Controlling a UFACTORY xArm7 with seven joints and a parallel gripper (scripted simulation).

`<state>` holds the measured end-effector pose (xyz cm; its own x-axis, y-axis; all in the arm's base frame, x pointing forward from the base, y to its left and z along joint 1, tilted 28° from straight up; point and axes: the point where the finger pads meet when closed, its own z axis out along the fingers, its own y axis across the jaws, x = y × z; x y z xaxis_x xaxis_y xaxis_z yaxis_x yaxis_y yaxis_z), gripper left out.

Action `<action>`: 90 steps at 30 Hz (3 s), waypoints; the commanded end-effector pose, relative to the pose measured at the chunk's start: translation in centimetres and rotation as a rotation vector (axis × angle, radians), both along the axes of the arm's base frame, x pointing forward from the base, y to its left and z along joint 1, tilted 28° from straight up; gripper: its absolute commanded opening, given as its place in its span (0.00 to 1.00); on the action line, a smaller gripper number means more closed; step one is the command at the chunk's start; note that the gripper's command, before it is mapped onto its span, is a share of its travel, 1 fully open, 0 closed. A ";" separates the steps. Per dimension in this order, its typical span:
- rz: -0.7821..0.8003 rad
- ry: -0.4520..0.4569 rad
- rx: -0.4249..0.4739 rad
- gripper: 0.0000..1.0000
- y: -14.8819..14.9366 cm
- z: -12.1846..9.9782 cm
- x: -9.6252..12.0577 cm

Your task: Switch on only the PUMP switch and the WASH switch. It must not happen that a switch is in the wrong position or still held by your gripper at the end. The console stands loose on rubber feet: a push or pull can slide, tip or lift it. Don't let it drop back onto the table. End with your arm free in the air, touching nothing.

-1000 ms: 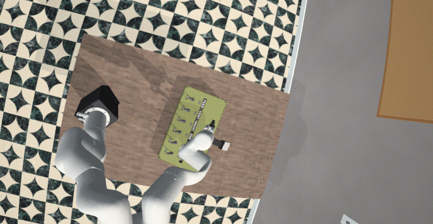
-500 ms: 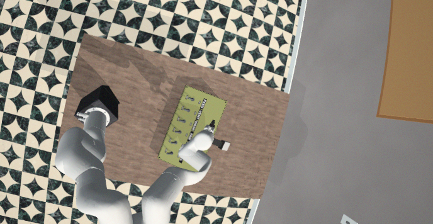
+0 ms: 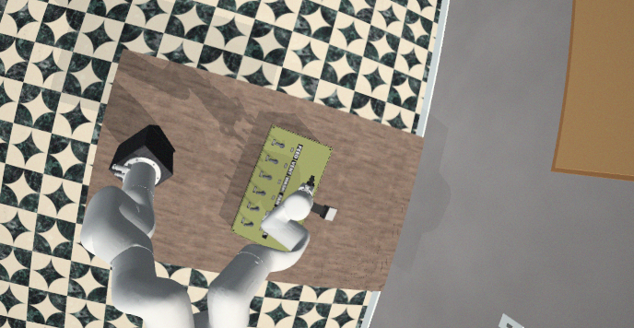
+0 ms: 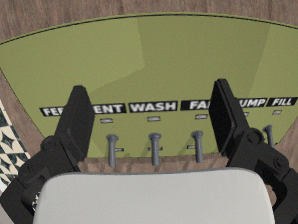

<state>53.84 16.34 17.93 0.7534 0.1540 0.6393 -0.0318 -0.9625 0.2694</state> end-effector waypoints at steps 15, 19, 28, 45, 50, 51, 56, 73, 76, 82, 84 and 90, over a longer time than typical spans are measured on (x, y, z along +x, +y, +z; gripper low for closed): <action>0.002 -0.003 0.002 1.00 -3.2 1.1 -0.1; 0.002 -0.003 0.002 1.00 -4.6 1.5 -0.1; 0.002 -0.003 0.002 1.00 -6.6 2.0 -0.2; 0.002 -0.003 0.002 1.00 -6.8 2.1 -0.2; 0.002 -0.003 0.002 1.00 -6.8 2.1 -0.2; 0.002 -0.003 0.002 1.00 -6.8 2.1 -0.2; 0.002 -0.003 0.002 1.00 -6.8 2.1 -0.2; 0.002 -0.003 0.002 1.00 -6.8 2.1 -0.2; 0.002 -0.003 0.002 1.00 -6.8 2.1 -0.2; 0.002 -0.003 0.002 1.00 -6.8 2.1 -0.2; 0.002 -0.003 0.002 1.00 -6.9 2.1 -0.2; 0.002 -0.003 0.002 1.00 -7.9 2.4 -0.2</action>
